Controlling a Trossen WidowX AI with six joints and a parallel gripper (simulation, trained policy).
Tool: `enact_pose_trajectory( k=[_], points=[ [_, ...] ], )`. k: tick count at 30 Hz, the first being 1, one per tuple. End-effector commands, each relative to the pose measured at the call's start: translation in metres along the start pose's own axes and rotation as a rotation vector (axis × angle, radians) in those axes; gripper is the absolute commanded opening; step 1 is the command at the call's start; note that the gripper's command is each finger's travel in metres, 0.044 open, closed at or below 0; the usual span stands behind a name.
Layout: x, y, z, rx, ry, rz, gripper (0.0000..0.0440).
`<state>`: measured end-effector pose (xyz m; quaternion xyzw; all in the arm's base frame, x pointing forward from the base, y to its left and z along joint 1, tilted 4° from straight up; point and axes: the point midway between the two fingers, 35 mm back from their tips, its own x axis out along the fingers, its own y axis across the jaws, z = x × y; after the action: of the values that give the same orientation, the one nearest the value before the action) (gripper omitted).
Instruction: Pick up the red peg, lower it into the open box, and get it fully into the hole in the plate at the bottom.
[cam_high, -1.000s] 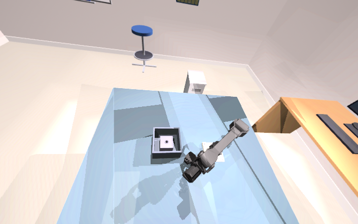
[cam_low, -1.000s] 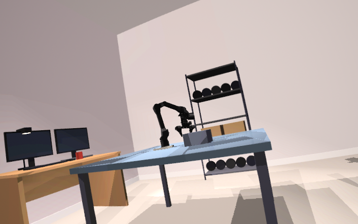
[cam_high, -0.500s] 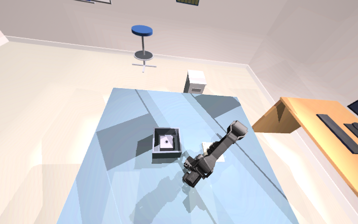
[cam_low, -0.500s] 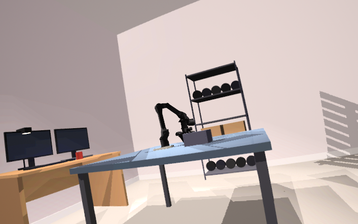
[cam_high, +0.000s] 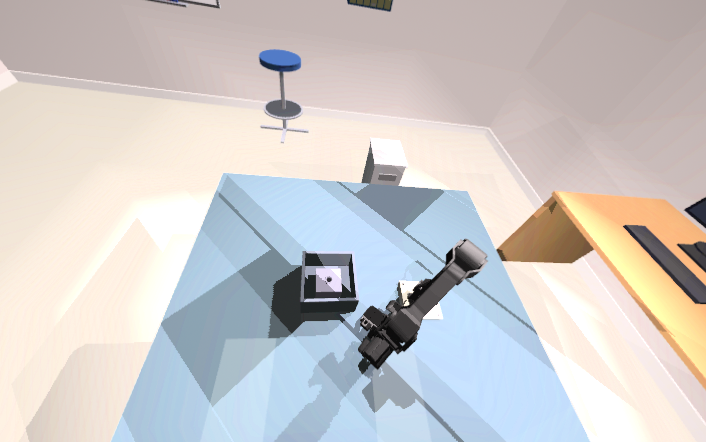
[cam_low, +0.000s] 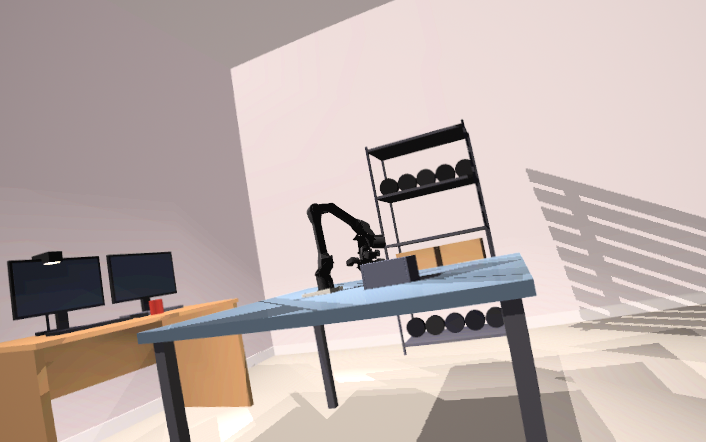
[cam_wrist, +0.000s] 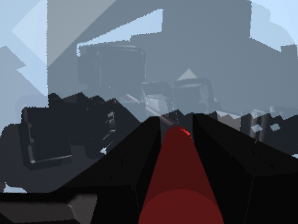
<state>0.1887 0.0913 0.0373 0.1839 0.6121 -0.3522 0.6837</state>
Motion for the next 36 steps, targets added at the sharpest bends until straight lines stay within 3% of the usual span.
enact_pose_trajectory(
  k=[1, 15, 36],
  points=[
    [-0.015, 0.000, 0.011, -0.001, -0.033, 0.013, 0.0001],
    [-0.071, -0.010, 0.061, 0.089, -0.149, 0.051, 0.0000],
    [-0.075, -0.029, 0.162, 0.313, -0.248, 0.057, 0.0000]
  ],
)
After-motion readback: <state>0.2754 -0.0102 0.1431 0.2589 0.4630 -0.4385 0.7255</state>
